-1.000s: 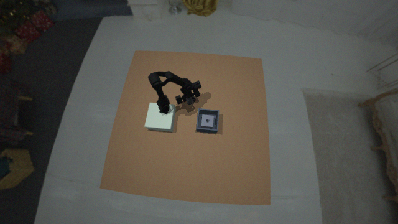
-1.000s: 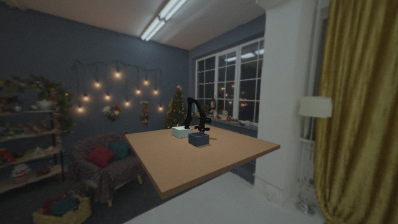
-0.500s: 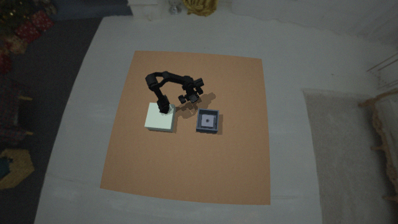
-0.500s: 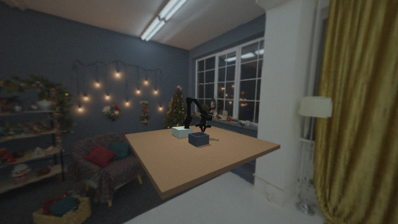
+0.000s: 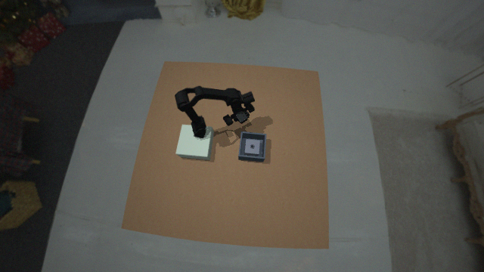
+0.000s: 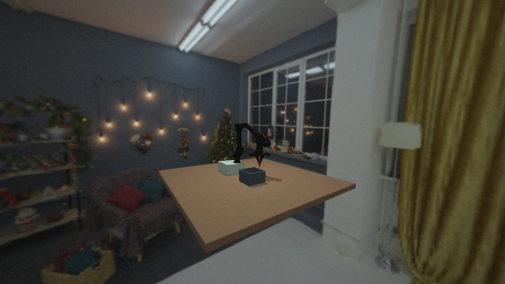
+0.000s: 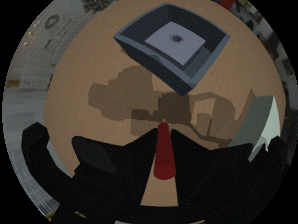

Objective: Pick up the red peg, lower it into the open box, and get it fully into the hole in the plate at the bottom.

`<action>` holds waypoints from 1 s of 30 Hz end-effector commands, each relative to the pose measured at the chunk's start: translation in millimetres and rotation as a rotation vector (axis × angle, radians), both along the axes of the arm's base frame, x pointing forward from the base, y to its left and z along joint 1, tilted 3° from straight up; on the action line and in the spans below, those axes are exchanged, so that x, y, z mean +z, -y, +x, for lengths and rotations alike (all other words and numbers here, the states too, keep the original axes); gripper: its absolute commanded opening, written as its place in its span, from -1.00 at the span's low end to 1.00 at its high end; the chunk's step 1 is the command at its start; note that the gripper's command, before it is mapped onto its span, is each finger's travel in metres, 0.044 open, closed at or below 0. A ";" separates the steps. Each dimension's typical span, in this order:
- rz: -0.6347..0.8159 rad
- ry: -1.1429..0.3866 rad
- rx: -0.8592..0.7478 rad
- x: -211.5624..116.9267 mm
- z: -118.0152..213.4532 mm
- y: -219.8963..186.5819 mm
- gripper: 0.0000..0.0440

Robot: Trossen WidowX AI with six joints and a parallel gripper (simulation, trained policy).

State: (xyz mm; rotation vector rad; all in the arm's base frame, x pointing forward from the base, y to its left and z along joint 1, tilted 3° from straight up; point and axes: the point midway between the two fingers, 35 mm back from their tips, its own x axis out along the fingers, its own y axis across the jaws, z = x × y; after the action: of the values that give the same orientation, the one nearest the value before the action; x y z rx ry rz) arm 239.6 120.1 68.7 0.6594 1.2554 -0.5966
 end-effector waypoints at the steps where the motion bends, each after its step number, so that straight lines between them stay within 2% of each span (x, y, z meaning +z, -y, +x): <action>1: -0.012 0.025 -0.005 11.9 12.4 6.1 -1.00; 15: -0.036 0.052 -0.098 28.4 54.1 55.0 -1.00; 30: -0.030 0.045 -0.193 19.0 85.6 103.8 -0.99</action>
State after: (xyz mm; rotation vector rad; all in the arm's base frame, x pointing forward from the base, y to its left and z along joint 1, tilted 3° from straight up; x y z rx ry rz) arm 319.5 20.3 89.7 0.7609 1.1434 -0.7550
